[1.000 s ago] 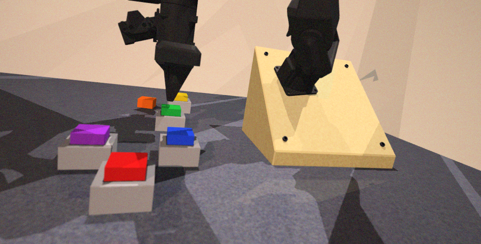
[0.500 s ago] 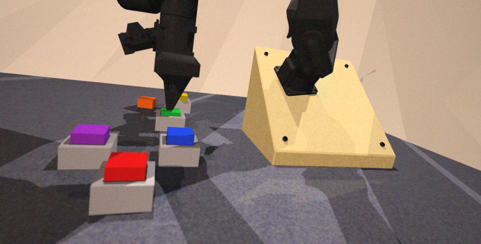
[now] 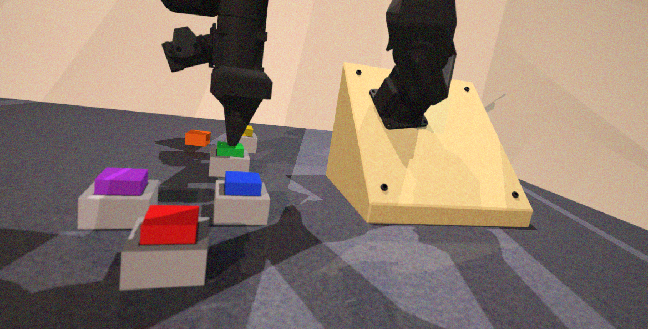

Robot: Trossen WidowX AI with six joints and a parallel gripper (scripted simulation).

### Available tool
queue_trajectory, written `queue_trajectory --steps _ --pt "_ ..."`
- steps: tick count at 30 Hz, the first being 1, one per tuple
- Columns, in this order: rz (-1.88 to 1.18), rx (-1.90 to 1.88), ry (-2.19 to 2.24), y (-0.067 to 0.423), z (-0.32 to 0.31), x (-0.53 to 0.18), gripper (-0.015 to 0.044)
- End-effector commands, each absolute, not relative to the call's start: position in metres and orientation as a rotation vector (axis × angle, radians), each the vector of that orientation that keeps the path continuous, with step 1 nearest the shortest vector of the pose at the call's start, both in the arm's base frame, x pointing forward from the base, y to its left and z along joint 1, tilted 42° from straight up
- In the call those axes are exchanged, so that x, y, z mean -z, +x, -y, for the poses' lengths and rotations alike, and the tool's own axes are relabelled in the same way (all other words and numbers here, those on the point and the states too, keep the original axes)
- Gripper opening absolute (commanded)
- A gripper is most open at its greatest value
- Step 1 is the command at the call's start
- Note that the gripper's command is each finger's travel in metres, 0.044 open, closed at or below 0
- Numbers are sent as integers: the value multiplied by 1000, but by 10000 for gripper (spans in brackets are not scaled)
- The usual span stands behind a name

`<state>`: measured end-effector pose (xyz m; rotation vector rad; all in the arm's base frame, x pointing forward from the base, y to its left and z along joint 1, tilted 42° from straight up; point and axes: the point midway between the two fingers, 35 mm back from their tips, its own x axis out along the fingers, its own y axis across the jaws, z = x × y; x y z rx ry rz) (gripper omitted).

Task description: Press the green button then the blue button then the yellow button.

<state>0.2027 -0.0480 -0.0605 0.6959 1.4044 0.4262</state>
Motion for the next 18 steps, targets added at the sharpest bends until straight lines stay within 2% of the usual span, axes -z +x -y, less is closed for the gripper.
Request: queue_trajectory --steps 1,5,11,18 --pt "-1399 -420 689 200 65 43 20" --pt "-1399 -419 690 200 68 39 20" --pt "-1401 -418 689 191 107 -5 20" --pt "-1403 -410 685 200 85 -30 20"
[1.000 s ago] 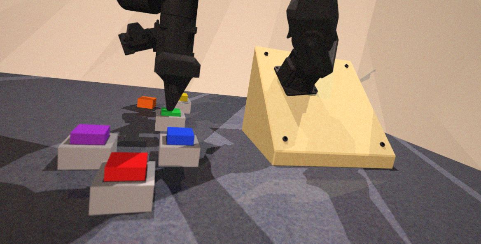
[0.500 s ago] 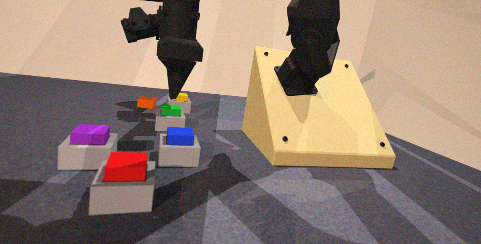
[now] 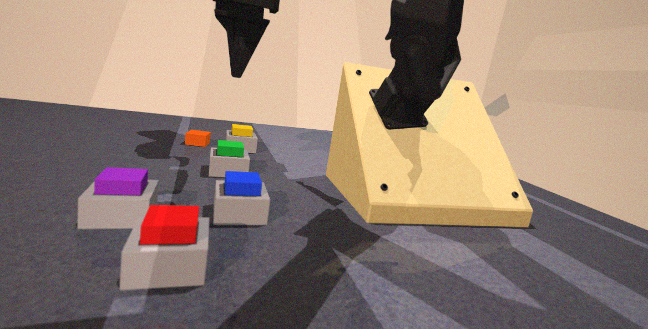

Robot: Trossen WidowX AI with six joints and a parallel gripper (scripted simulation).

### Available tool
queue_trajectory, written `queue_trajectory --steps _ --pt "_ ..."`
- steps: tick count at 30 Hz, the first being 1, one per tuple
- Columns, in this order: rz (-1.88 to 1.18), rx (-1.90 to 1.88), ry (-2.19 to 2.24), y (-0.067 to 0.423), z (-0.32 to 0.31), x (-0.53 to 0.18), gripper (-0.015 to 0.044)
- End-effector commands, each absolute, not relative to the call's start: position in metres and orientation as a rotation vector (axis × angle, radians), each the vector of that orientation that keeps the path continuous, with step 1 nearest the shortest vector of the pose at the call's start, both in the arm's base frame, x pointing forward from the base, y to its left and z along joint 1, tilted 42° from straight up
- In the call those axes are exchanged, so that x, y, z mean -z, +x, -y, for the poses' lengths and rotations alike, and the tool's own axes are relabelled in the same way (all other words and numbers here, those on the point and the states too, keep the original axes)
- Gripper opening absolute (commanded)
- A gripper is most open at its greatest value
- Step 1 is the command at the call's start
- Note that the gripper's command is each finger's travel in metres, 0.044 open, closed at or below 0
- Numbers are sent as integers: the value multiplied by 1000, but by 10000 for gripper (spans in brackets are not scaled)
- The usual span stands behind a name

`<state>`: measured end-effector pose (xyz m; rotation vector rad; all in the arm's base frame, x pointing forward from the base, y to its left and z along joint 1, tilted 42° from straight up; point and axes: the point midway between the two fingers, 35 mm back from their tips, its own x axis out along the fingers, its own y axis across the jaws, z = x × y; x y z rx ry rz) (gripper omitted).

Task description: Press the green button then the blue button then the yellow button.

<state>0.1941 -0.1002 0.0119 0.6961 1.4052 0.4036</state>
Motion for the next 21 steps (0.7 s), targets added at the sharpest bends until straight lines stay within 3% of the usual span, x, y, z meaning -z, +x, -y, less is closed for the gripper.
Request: queue_trajectory --steps 1,9,21 --pt "-1404 -408 685 203 75 -39 20" --pt "-1400 -423 695 202 6 -95 20" --pt "-1398 -425 696 211 -35 -49 20"
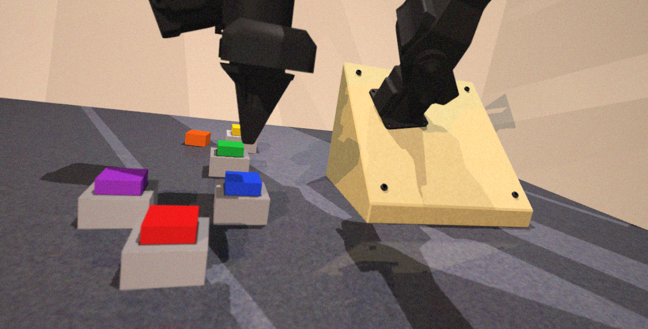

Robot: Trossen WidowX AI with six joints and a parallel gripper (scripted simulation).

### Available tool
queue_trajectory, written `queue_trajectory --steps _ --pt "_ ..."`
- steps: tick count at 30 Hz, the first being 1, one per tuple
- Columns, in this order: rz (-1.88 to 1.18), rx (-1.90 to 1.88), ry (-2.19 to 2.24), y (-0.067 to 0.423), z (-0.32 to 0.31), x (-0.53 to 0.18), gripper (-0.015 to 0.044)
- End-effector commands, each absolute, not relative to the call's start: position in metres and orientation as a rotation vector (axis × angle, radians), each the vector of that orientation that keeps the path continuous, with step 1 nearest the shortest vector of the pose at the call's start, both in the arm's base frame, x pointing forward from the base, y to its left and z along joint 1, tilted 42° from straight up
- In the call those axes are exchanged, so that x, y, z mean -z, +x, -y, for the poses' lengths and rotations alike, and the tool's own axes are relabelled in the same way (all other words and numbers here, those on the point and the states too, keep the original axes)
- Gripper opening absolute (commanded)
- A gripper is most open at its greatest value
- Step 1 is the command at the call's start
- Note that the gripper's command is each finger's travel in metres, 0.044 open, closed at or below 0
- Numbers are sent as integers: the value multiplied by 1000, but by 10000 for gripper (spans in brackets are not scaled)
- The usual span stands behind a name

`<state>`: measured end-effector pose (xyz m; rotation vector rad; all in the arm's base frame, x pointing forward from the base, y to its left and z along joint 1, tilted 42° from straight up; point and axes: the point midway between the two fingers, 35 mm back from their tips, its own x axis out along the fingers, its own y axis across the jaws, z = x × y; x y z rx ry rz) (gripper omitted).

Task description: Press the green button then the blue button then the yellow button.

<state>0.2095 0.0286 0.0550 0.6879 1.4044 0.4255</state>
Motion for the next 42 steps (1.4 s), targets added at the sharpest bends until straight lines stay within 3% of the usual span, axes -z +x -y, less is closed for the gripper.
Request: queue_trajectory --steps 1,42 --pt "-1398 -425 696 211 -35 -49 20" --pt "-1398 -426 697 215 -58 -23 20"
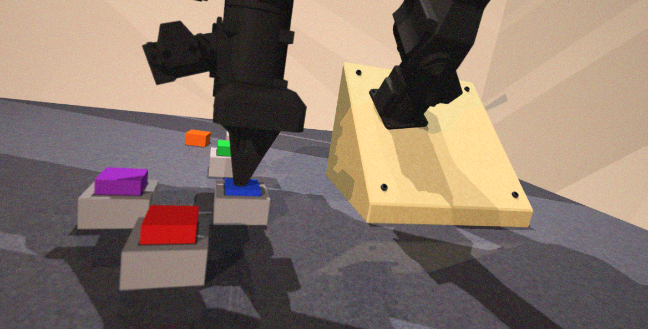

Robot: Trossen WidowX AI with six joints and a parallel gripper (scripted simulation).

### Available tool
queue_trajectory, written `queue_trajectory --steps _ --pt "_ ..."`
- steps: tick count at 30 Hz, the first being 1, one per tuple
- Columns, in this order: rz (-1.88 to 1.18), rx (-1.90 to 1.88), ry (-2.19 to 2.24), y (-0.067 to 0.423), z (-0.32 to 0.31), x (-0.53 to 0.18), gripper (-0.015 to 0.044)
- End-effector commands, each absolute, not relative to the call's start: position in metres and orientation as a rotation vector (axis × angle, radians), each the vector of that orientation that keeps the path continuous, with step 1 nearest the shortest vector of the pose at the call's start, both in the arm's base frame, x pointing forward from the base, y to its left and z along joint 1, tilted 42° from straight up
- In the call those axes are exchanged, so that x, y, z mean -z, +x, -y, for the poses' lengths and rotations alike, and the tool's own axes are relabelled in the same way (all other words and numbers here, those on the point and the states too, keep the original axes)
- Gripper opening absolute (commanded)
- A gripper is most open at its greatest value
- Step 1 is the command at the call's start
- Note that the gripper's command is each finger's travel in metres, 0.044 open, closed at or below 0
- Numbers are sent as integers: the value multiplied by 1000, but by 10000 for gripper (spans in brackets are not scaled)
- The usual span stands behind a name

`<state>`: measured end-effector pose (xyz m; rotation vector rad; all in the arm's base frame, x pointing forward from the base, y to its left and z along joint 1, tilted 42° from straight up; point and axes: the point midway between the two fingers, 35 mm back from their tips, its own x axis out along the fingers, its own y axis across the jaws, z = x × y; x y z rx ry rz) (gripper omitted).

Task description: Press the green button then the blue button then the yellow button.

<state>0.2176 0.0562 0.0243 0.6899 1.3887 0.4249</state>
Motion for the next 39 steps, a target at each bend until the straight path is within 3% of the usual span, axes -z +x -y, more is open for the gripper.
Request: queue_trajectory --steps 1,21,31,39 --pt "-1398 -426 697 215 -58 -23 20" --pt "-1405 -413 696 202 10 -92 20" --pt "-1443 -337 696 202 115 -25 20" --pt "-1416 -391 683 165 188 57 20"
